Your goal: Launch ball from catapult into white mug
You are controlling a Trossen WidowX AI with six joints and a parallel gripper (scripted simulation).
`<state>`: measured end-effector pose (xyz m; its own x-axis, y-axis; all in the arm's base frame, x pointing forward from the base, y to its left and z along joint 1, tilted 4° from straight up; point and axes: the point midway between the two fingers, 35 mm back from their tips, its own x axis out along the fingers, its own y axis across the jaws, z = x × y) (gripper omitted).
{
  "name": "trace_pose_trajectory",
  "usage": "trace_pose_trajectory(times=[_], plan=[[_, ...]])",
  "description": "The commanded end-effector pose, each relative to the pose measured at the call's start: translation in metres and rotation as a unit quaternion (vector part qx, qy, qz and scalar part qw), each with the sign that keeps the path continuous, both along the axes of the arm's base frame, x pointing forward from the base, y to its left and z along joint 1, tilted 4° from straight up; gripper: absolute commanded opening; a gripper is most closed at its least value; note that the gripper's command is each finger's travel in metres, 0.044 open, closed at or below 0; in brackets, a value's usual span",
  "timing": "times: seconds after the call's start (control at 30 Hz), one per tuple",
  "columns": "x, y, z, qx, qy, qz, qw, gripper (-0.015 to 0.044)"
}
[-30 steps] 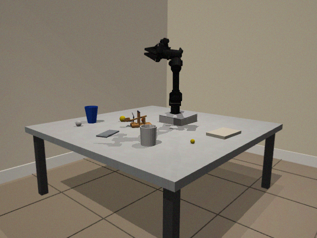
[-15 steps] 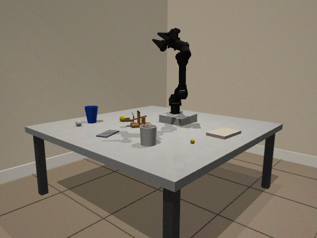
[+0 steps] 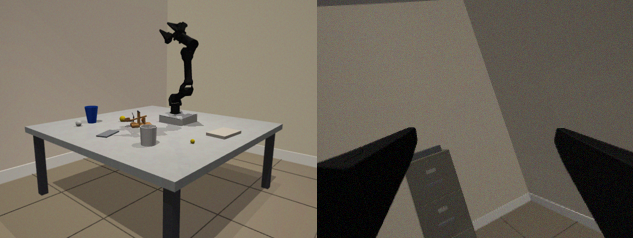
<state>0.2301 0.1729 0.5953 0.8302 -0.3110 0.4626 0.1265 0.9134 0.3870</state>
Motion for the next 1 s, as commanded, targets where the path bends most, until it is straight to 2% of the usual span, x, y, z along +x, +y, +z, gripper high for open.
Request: trace_pose_trajectory(times=[0.0, 0.33, 0.97], plan=[[-0.023, -0.019, 0.015, 0.021, -0.028, 0.016, 0.999, 0.044], [-0.058, -0.046, 0.033, 0.05, -0.068, 0.042, 0.996, 0.044], [-0.114, -0.148, 0.048, 0.143, -0.128, 0.071, 0.979, 0.044]])
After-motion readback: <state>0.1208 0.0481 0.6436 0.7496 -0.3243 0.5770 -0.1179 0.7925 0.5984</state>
